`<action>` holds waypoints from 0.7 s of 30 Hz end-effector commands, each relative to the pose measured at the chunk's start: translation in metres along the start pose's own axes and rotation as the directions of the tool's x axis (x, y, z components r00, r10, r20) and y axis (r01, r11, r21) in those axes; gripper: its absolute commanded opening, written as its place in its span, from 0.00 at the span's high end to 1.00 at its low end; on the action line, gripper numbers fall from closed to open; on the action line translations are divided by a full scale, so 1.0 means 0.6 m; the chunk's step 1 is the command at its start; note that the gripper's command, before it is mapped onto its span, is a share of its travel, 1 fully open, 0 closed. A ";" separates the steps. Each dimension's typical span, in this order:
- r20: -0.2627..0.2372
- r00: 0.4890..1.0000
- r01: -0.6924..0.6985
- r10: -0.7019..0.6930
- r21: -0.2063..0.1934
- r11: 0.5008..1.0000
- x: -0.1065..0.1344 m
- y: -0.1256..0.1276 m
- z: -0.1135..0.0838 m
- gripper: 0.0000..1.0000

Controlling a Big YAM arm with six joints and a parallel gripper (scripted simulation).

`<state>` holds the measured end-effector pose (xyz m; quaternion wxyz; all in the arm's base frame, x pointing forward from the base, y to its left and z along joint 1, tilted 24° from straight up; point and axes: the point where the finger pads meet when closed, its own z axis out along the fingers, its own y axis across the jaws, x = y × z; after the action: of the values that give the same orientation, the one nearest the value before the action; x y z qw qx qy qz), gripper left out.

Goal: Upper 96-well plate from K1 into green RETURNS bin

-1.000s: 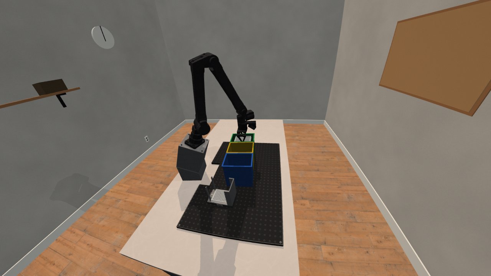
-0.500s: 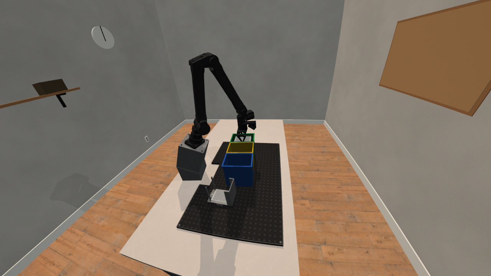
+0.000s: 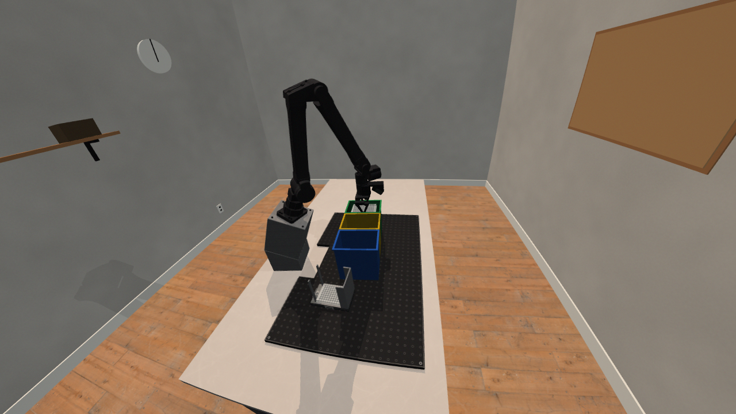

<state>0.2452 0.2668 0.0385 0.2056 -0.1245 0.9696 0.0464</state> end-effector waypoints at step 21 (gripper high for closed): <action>0.009 1.000 0.001 -0.001 -0.009 1.000 -0.013 0.008 -0.004 0.01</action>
<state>0.2452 0.2668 0.0385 0.2056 -0.1245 0.9696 0.0464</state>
